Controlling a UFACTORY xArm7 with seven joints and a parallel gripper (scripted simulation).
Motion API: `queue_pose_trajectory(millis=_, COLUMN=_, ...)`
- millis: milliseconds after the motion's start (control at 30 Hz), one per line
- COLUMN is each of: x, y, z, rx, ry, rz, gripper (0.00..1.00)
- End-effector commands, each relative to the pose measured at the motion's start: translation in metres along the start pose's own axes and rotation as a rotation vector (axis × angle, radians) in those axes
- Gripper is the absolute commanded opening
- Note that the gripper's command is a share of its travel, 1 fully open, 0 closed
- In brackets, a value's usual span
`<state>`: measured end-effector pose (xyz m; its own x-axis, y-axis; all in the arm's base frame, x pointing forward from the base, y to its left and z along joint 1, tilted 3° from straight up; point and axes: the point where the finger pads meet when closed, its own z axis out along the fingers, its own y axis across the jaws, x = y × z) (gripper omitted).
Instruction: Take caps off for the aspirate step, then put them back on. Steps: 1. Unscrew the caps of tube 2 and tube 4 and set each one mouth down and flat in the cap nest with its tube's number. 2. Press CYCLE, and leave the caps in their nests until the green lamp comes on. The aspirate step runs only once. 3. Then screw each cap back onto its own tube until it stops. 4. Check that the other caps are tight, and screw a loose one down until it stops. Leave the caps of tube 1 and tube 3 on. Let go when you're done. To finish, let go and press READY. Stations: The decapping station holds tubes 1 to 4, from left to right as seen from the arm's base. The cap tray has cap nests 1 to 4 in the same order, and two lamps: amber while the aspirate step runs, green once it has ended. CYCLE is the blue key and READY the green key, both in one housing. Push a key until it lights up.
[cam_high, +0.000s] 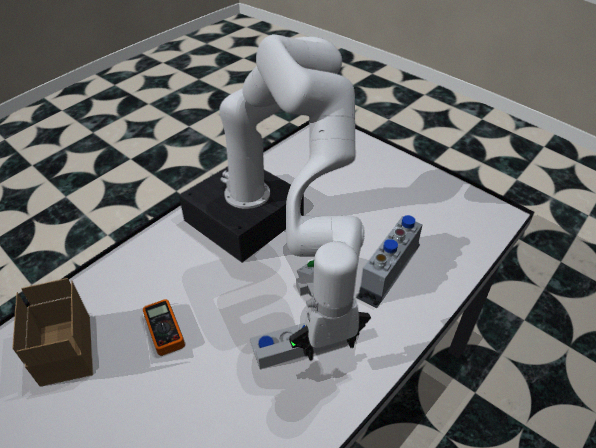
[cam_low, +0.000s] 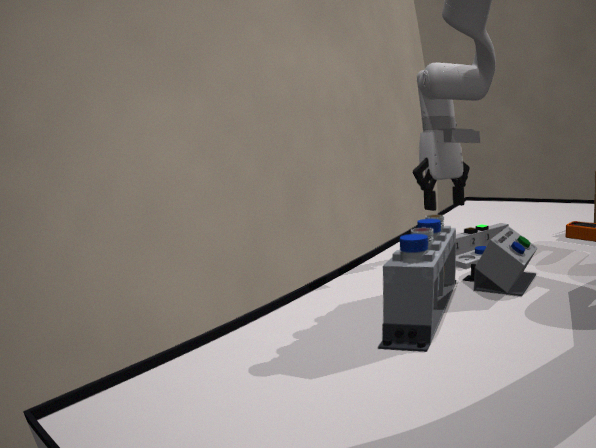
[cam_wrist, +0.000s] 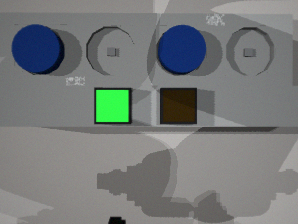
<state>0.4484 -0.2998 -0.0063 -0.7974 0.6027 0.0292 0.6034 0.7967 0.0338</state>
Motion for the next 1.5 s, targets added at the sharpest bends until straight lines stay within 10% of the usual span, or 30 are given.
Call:
queue_pose_trajectory(millis=0, x=-0.002, y=0.0, z=-0.002, rx=0.0, ry=-0.006, rz=0.0, gripper=1.0)
queue_pose_trajectory(millis=1200, x=-0.002, y=0.0, z=-0.002, rx=0.0, ry=-0.006, rz=0.0, gripper=1.0)
queue_pose_trajectory(millis=1233, x=0.005, y=-0.001, z=-0.007, rx=0.0, ry=-0.006, rz=0.0, gripper=0.46)
queue_pose_trajectory(millis=1467, x=0.04, y=-0.003, z=-0.029, rx=-0.001, ry=-0.005, rz=0.0, gripper=0.46)
